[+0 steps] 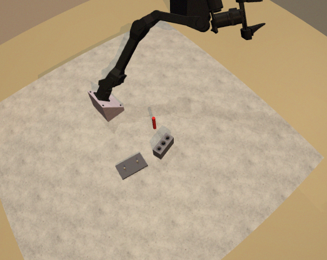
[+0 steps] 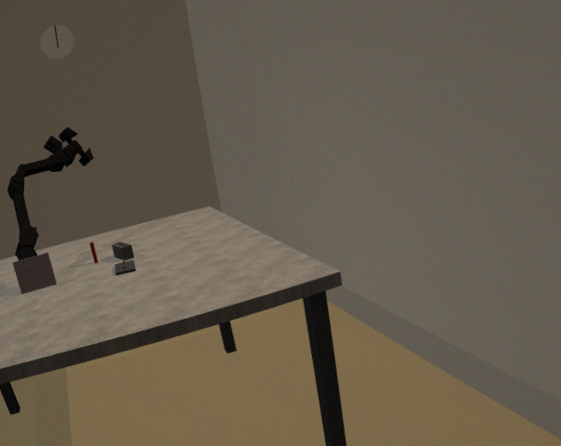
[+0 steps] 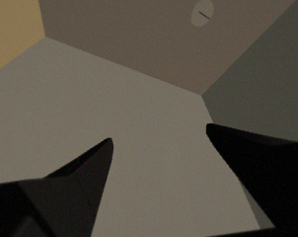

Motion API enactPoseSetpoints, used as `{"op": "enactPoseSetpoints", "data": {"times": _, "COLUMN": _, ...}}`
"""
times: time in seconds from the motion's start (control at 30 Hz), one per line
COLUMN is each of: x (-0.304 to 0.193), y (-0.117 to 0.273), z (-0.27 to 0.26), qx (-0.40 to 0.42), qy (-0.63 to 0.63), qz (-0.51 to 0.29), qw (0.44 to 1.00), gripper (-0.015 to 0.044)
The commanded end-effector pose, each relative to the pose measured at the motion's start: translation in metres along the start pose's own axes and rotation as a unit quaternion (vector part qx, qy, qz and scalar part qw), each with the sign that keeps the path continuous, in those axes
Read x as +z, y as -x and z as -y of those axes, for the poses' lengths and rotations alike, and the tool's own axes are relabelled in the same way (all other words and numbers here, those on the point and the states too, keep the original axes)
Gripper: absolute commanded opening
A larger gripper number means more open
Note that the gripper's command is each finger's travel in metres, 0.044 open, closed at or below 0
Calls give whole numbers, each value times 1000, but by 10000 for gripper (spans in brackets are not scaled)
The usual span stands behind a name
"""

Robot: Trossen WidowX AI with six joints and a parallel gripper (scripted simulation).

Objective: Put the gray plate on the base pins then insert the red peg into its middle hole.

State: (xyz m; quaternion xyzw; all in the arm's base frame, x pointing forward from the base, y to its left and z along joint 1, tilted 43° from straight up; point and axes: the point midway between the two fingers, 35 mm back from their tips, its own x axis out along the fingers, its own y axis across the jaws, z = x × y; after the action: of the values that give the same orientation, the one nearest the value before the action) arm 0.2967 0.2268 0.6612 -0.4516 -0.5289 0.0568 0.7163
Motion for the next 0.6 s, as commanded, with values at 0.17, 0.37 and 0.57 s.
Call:
{"op": "enactPoseSetpoints", "data": {"times": 0.17, "x": -77, "y": 25, "z": -115, "qx": 181, "qy": -194, "qz": -107, "qw": 958, "gripper": 440}}
{"op": "enactPoseSetpoints", "data": {"times": 0.37, "x": -124, "y": 65, "z": -181, "qx": 266, "qy": -327, "qz": -213, "qw": 882, "gripper": 440}}
{"op": "enactPoseSetpoints", "data": {"times": 0.57, "x": -169, "y": 125, "z": -240, "qx": 315, "qy": -460, "qz": -349, "qw": 753, "gripper": 440}}
